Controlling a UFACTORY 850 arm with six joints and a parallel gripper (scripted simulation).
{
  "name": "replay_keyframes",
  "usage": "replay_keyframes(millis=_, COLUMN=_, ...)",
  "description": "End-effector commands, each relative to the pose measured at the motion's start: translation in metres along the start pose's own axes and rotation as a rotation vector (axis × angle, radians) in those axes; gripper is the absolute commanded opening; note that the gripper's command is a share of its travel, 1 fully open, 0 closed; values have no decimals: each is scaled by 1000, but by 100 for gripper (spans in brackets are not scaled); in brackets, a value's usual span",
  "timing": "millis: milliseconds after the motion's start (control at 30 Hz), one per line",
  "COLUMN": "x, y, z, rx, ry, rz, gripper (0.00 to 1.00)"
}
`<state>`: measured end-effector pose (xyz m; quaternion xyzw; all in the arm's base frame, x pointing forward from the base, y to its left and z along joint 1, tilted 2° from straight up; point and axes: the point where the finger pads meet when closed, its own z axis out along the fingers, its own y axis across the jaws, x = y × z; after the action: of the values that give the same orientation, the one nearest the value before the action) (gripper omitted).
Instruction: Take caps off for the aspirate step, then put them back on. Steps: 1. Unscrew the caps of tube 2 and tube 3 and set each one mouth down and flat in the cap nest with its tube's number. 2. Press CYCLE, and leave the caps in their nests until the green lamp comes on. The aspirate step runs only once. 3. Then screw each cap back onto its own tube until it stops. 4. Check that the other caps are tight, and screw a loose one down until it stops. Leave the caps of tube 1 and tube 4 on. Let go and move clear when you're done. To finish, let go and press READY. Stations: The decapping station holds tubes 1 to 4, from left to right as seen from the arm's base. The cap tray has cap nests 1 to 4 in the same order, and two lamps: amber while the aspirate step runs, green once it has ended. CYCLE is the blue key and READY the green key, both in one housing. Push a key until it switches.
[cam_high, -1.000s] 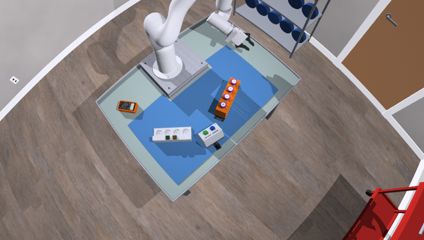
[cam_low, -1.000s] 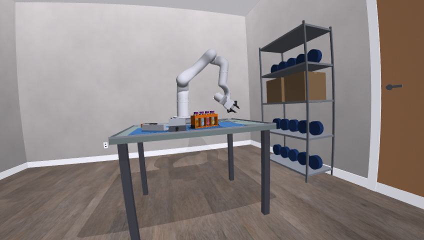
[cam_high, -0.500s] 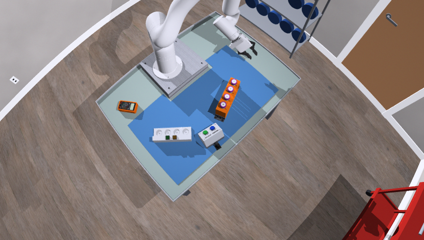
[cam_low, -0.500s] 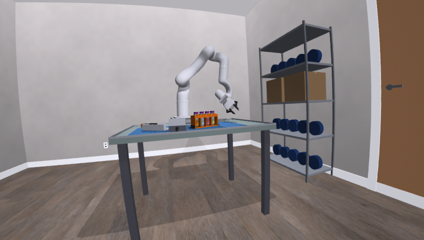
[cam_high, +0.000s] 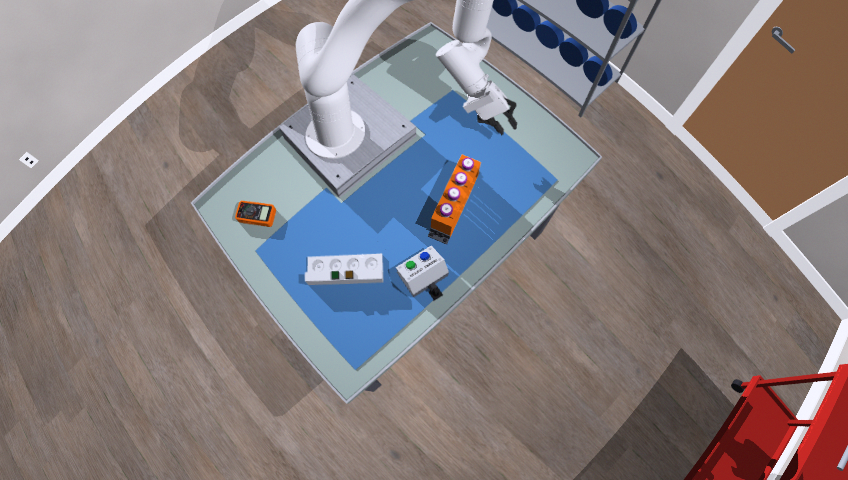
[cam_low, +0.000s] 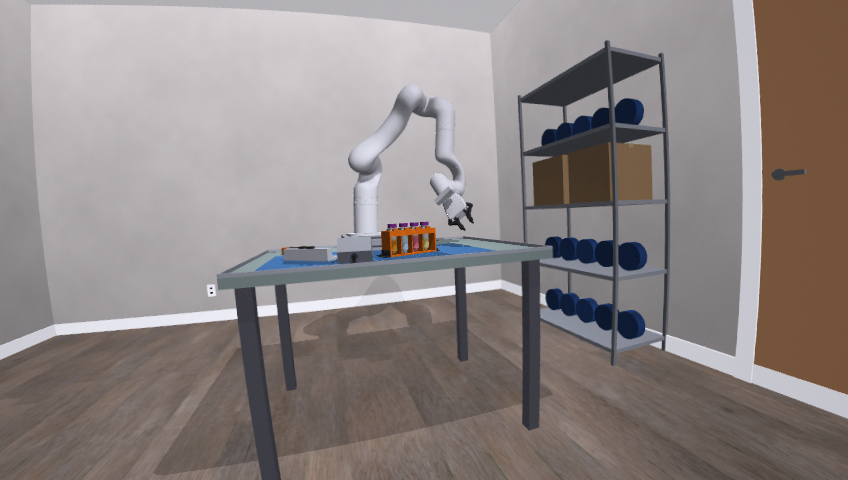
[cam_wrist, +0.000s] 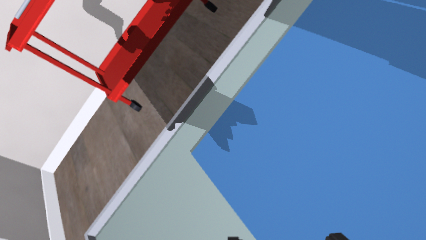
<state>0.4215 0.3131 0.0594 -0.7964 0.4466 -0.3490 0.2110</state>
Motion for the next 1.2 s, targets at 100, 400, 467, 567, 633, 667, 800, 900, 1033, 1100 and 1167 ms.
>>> replay_keyframes(millis=100, x=28, y=-3, z=4, rx=-61, ry=-12, rz=21, gripper=46)
replay_keyframes(millis=400, x=66, y=-12, z=-4, rx=-119, ry=-25, rz=40, gripper=46)
replay_keyframes(millis=467, x=70, y=-13, z=-6, rx=-137, ry=-29, rz=46, gripper=46)
replay_keyframes(millis=567, x=84, y=-15, z=-9, rx=-137, ry=-29, rz=46, gripper=46)
replay_keyframes(millis=633, x=94, y=-17, z=-12, rx=-156, ry=-34, rz=53, gripper=46)
replay_keyframes(millis=667, x=99, y=-18, z=-13, rx=-174, ry=-39, rz=59, gripper=46)
replay_keyframes(millis=800, x=117, y=-18, z=-16, rx=-192, ry=-44, rz=65, gripper=46)
replay_keyframes(millis=900, x=132, y=-16, z=-17, rx=-227, ry=-54, rz=78, gripper=46)
replay_keyframes(millis=1033, x=142, y=-14, z=-17, rx=-244, ry=-59, rz=84, gripper=46)
replay_keyframes(millis=1100, x=151, y=-10, z=-16, rx=-261, ry=-65, rz=91, gripper=46)
replay_keyframes(millis=1167, x=159, y=-6, z=-15, rx=-278, ry=-71, rz=97, gripper=46)
